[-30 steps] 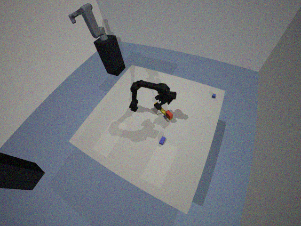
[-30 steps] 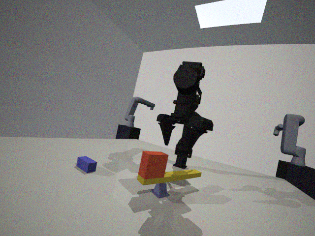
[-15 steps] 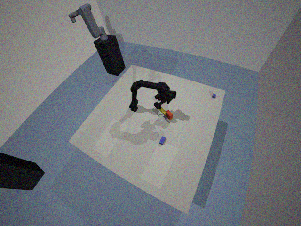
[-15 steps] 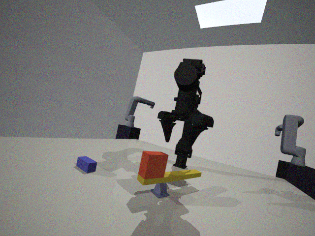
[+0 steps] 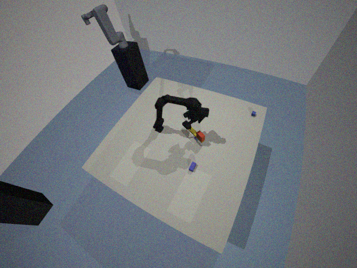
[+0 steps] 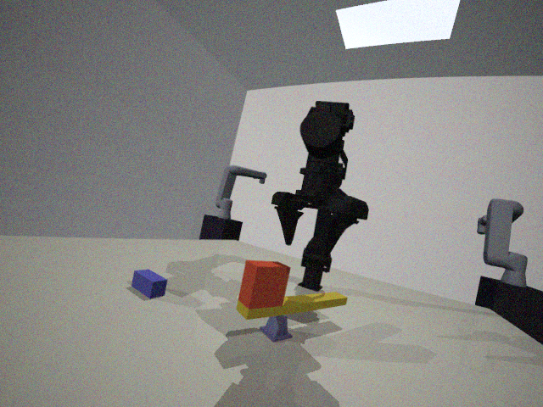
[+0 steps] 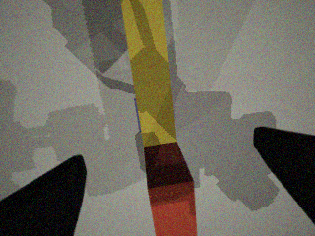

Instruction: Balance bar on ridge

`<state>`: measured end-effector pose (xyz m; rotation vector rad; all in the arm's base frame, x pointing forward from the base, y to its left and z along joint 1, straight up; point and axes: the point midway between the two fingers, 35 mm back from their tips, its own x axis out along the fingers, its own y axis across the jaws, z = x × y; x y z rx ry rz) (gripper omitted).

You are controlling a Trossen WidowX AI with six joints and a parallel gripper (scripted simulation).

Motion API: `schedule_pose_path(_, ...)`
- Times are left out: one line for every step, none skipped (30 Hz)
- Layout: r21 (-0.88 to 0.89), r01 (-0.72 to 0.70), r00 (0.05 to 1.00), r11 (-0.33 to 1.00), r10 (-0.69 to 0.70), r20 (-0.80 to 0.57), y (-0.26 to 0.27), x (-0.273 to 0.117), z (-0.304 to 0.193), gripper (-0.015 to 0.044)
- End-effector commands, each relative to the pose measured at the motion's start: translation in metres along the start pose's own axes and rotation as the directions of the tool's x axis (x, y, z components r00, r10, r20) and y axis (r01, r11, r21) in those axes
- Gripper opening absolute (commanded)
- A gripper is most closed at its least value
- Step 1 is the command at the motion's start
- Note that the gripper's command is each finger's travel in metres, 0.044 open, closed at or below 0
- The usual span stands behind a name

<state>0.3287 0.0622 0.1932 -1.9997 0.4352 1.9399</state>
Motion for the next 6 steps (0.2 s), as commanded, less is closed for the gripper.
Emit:
schedule_pose_path(0.0, -0.002, 1.0, 1.0, 0.002, 0.002, 0.0001, 0.0002, 0.0001, 0.044)
schedule_pose_path(0.0, -0.002, 1.0, 1.0, 0.002, 0.002, 0.0001, 0.0002, 0.0001, 0.044)
schedule_pose_path(0.0, -0.002, 1.0, 1.0, 0.002, 0.002, 0.0001, 0.0002, 0.0001, 0.044)
schedule_pose_path(0.0, -0.002, 1.0, 1.0, 0.002, 0.002, 0.0001, 0.0002, 0.0001, 0.044)
schedule_pose_path(0.0, -0.002, 1.0, 1.0, 0.002, 0.002, 0.0001, 0.0002, 0.0001, 0.044)
schedule_pose_path(0.0, -0.002, 1.0, 1.0, 0.002, 0.002, 0.0001, 0.0002, 0.0001, 0.044)
